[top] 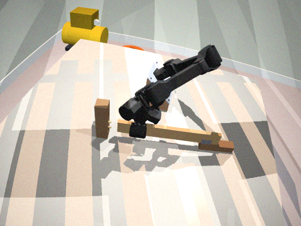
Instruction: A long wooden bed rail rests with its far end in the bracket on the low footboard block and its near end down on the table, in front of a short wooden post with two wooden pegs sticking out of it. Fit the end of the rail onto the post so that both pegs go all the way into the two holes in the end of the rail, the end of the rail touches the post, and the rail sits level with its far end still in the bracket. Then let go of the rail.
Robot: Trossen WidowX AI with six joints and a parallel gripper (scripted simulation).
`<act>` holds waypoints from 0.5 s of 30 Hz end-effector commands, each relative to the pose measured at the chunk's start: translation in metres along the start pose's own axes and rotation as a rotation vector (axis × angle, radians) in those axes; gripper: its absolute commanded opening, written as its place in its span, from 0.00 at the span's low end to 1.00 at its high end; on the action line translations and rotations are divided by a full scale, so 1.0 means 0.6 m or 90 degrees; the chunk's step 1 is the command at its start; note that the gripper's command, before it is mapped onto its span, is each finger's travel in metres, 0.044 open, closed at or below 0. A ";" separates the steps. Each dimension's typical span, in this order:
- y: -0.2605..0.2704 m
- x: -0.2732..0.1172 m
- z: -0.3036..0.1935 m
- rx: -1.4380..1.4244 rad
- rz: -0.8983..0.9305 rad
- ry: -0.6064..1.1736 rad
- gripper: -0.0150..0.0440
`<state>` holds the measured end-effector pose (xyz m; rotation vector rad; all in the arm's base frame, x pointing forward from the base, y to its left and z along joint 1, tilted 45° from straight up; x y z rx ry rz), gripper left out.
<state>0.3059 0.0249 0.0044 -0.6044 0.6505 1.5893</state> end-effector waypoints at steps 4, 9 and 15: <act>-0.005 -0.005 -0.005 -0.002 -0.007 0.001 0.25; -0.006 -0.005 -0.007 -0.002 -0.007 0.001 0.25; -0.006 -0.005 -0.009 -0.002 -0.007 0.001 0.25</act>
Point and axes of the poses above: the point midway between the two fingers, 35 mm back from their tips, its own x axis out along the fingers, its own y axis across the jaws, z = x × y, the point moved 7 cm from there along -x, back along the fingers, and after that the axes turned 15 degrees about x, right-handed, at the moved point
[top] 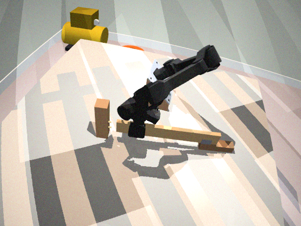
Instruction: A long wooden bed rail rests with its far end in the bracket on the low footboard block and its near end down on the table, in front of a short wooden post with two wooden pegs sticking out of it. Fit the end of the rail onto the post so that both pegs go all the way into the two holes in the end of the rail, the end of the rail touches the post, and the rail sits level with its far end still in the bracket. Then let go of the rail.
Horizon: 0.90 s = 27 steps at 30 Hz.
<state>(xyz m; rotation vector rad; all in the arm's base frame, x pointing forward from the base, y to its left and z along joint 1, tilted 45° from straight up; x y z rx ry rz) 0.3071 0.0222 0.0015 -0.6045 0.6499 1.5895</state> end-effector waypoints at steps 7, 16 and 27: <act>-0.005 -0.005 -0.006 -0.002 -0.007 0.001 0.25; -0.006 -0.005 -0.010 -0.002 -0.007 0.001 0.25; -0.008 -0.005 -0.015 -0.002 -0.007 0.001 0.25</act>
Point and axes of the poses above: the point midway between the two fingers, 35 mm back from their tips, its own x axis out along the fingers, its own y axis across the jaws, z = x × y, the point moved 7 cm from there along -x, back along the fingers, and after that the axes turned 15 degrees about x, right-handed, at the moved point
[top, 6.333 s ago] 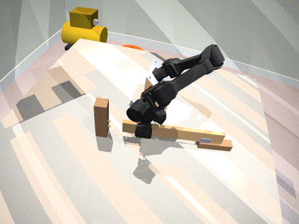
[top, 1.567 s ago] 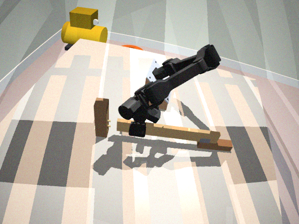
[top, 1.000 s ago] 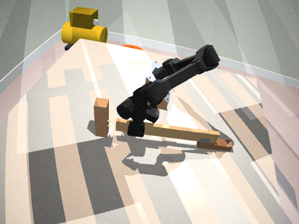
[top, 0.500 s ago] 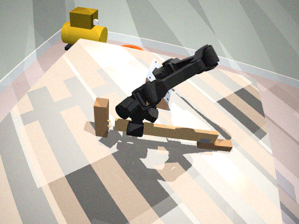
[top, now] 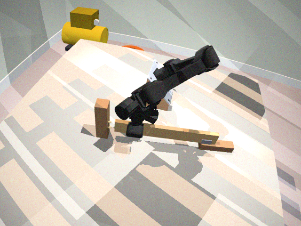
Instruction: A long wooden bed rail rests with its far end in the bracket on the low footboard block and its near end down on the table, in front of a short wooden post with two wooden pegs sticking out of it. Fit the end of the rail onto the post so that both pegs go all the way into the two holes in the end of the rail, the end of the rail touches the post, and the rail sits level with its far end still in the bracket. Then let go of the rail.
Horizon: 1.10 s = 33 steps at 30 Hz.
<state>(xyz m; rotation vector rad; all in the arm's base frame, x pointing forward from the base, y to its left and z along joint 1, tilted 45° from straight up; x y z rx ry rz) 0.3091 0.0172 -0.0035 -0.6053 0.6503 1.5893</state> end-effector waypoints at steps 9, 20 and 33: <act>-0.005 -0.005 -0.007 -0.002 -0.007 0.001 0.25; -0.007 -0.005 -0.011 -0.002 -0.007 0.001 0.25; -0.008 -0.005 -0.017 -0.002 -0.007 0.001 0.25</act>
Point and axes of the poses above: the point midway between the two fingers, 35 mm back from their tips, its own x axis out along the fingers, its own y axis across the jaws, z = x × y, the point moved 7 cm from there along -x, back along the fingers, and after that the axes turned 15 degrees about x, right-handed, at the moved point
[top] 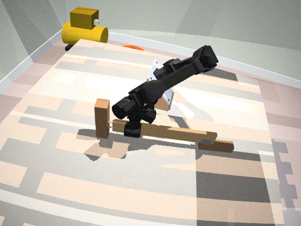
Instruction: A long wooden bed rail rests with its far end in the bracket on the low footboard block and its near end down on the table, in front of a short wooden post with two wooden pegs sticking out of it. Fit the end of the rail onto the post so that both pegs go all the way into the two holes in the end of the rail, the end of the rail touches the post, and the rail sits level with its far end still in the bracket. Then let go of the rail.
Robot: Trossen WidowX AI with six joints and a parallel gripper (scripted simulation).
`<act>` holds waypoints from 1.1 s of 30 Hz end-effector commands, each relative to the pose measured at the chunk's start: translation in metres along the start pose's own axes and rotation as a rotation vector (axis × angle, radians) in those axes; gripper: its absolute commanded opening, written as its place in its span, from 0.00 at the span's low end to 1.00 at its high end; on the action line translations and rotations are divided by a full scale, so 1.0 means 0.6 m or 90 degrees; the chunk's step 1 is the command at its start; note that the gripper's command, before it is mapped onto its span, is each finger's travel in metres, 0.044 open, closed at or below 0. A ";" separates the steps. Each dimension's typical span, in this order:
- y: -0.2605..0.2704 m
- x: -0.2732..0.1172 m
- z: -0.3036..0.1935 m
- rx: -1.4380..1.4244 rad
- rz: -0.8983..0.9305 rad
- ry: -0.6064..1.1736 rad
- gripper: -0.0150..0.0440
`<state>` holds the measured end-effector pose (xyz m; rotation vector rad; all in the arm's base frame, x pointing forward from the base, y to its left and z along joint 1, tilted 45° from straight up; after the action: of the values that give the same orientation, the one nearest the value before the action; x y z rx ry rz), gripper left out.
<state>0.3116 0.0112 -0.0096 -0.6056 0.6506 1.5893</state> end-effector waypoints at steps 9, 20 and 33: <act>-0.005 -0.005 -0.006 -0.002 -0.007 0.001 0.25; -0.007 -0.005 -0.011 -0.002 -0.007 0.001 0.25; -0.008 -0.005 -0.016 -0.002 -0.007 0.001 0.25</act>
<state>0.3139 0.0058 -0.0151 -0.6061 0.6500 1.5892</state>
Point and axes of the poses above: the point midway between the two fingers, 35 mm back from their tips, its own x axis out along the fingers, its own y axis across the jaws, z = x × y, the point moved 7 cm from there along -x, back along the fingers, and after that the axes turned 15 degrees about x, right-handed, at the moved point
